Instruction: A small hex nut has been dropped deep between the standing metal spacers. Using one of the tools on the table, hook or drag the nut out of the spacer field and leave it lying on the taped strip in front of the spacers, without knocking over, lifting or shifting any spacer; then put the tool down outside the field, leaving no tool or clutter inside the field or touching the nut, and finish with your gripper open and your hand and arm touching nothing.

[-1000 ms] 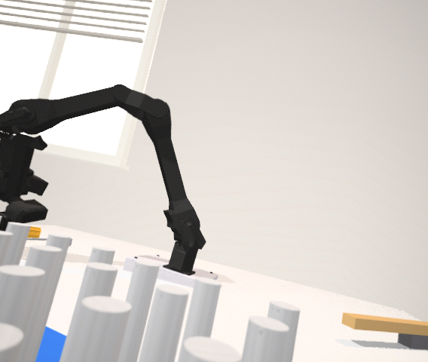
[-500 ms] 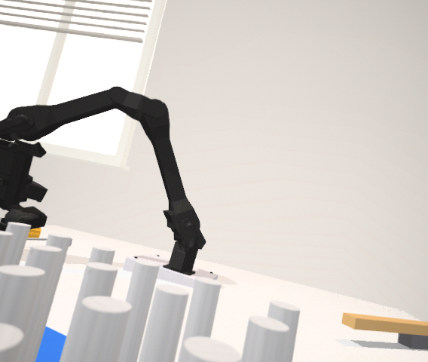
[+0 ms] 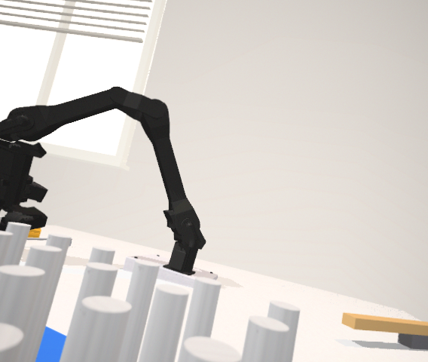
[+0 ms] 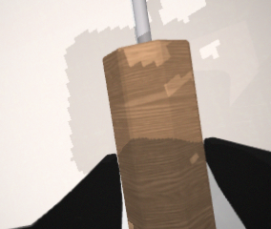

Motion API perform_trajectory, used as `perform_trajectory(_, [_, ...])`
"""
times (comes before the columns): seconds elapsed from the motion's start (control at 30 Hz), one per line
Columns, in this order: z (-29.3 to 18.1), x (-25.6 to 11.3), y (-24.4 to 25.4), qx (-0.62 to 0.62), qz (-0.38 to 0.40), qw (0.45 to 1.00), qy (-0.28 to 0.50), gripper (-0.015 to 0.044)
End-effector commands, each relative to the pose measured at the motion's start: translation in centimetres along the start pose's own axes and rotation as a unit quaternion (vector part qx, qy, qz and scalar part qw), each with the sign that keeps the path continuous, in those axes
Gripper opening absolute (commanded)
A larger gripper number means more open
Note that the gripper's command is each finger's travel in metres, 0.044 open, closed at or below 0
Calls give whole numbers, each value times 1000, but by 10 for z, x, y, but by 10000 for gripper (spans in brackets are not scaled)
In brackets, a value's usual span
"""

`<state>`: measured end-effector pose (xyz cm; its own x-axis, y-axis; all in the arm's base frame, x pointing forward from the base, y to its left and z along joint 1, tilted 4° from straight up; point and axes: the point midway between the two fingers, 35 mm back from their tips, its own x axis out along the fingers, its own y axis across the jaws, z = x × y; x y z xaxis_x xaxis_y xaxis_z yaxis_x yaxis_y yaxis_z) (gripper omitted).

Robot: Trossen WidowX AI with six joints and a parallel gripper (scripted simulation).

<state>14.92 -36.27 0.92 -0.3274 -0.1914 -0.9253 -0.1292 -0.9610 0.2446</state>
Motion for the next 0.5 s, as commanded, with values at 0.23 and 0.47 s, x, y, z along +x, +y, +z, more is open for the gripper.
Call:
perform_trajectory(0.23, [2,-32,17,-25,17,1000,3,0])
perform_trajectory(0.47, [8,-61,29,-19,13,1000,2,0])
